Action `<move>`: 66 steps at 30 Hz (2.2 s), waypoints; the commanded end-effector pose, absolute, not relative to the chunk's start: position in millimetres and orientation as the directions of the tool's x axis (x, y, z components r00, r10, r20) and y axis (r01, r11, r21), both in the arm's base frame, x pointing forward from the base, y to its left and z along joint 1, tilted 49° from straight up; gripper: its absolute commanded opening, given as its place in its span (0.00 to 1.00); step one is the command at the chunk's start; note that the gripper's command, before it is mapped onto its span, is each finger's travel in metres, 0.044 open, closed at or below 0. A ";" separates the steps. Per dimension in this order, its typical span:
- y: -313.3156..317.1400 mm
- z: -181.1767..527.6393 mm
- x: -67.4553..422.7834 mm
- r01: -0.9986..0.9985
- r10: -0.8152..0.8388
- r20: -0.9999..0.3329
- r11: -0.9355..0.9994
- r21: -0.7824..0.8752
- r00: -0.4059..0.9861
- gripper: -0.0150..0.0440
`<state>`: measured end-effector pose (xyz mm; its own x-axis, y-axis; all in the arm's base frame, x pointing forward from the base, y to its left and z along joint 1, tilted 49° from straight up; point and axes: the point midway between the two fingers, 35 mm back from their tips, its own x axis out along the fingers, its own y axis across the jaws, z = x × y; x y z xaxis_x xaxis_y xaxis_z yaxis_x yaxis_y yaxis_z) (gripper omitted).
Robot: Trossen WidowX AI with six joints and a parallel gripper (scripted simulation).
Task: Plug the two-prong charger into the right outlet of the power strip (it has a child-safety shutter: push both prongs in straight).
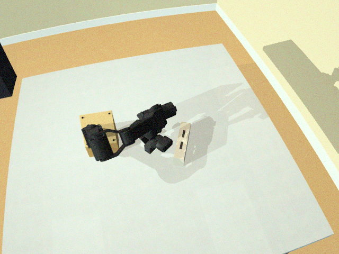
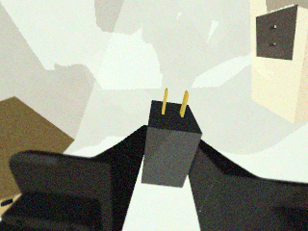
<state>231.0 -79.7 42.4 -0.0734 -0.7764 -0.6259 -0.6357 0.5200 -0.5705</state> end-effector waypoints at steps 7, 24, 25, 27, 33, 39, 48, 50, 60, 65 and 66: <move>-80.7 34.3 234.8 -0.505 -0.768 -0.636 0.580 -0.639 -0.076 0.25; -83.9 20.0 239.4 -0.238 -0.756 -0.650 0.647 -0.724 -0.078 0.25; -84.1 19.1 239.7 -0.222 -0.755 -0.651 0.650 -0.727 -0.078 0.25; -84.5 17.5 240.2 -0.189 -0.754 -0.653 0.654 -0.733 -0.078 0.25; -85.8 12.4 241.7 -0.088 -0.749 -0.657 0.662 -0.744 -0.079 0.25; -87.0 7.4 243.1 0.014 -0.745 -0.662 0.663 -0.748 -0.079 0.25; -89.0 -0.1 245.2 0.167 -0.739 -0.669 0.652 -0.740 -0.080 0.25; -89.4 -1.7 245.6 0.200 -0.738 -0.670 0.647 -0.736 -0.080 0.25; -91.4 -7.2 248.3 0.317 -0.733 -0.676 0.624 -0.714 -0.080 0.25; -93.0 -5.9 253.6 0.327 -0.732 -0.676 0.622 -0.712 -0.079 0.25; -93.4 -5.6 254.8 0.330 -0.732 -0.676 0.621 -0.711 -0.079 0.25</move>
<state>249.8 -93.0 -6.1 -0.0813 -0.7349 -0.6733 0.3174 0.6213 -0.7164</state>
